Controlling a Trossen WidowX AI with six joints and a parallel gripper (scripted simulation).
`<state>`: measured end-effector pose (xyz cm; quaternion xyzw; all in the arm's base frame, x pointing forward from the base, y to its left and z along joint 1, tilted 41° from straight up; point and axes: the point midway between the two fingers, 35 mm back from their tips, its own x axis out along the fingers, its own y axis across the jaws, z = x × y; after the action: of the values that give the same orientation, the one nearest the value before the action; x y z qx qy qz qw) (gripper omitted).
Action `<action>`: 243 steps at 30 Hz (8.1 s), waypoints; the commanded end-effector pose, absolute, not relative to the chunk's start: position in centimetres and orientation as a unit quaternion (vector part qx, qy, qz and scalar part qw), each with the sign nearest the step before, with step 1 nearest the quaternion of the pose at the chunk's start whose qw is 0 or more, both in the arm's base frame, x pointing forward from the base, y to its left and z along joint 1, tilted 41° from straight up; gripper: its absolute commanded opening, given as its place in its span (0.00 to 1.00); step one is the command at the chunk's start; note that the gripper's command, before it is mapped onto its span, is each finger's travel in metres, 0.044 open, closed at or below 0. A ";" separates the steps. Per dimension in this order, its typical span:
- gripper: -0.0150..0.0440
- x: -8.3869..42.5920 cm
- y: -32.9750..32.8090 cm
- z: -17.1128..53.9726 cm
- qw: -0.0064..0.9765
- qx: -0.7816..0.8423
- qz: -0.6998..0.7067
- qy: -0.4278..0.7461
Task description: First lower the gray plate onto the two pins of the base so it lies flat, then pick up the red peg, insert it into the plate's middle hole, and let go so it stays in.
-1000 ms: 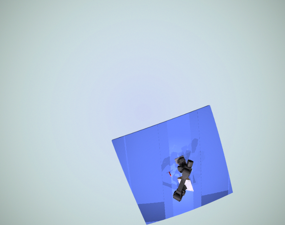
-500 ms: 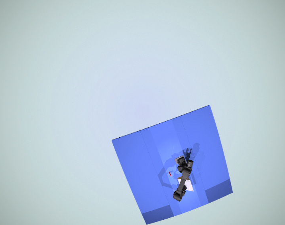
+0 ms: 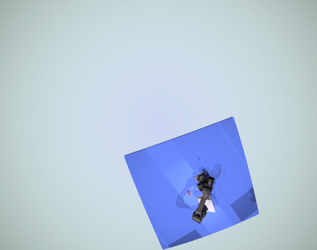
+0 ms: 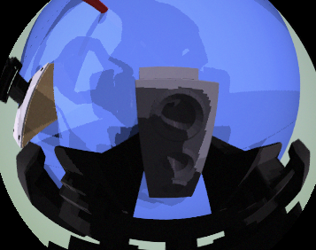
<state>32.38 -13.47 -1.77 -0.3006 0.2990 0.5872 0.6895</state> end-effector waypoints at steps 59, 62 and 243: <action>1.00 31.7 -19.7 5.3 0.690 -0.297 0.588 0.301; 1.00 31.7 -19.7 5.3 0.690 -0.297 0.588 0.301; 0.25 26.7 -5.7 12.8 0.415 0.626 -0.191 0.632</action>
<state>26.13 -4.88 13.27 0.6276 0.6317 -0.1901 0.4134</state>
